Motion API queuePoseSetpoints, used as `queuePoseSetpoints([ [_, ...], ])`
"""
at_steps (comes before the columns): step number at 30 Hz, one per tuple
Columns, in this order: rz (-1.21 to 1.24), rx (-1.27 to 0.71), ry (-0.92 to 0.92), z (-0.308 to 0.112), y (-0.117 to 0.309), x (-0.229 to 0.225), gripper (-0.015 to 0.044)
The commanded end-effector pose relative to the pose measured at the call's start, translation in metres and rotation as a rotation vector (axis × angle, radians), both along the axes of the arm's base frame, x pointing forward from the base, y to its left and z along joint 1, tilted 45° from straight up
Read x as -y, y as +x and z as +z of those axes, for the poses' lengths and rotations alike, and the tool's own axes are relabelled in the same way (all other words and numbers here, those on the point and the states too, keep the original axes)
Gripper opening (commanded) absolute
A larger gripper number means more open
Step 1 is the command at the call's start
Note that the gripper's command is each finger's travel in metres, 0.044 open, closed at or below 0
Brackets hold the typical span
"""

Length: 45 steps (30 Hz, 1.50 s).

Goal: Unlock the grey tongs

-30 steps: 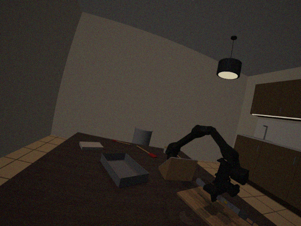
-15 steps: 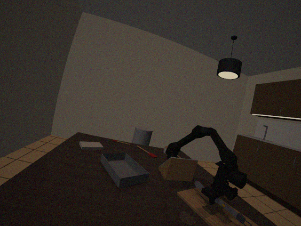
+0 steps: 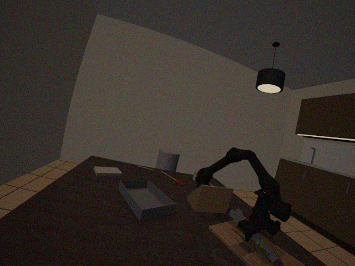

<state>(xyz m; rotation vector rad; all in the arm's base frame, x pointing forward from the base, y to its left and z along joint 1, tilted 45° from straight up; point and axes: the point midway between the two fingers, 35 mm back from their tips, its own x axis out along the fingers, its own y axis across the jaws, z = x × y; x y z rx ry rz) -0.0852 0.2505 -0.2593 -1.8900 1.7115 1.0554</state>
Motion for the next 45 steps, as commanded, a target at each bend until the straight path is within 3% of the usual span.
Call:
queuePoseSetpoints([
  [1,0.0,0.0,0.0,0.0,0.0,0.0,0.0296],
  [7,0.0,0.0,0.0,0.0,0.0,0.0,0.044],
  [12,-0.001,-0.001,0.004,0.013,-0.019,-0.014,0.044],
  [23,-0.005,-0.01,-0.002,0.113,-0.143,-0.048,0.044],
  [45,-0.016,-0.031,0.054,0.147,-0.143,-0.077,0.044],
])
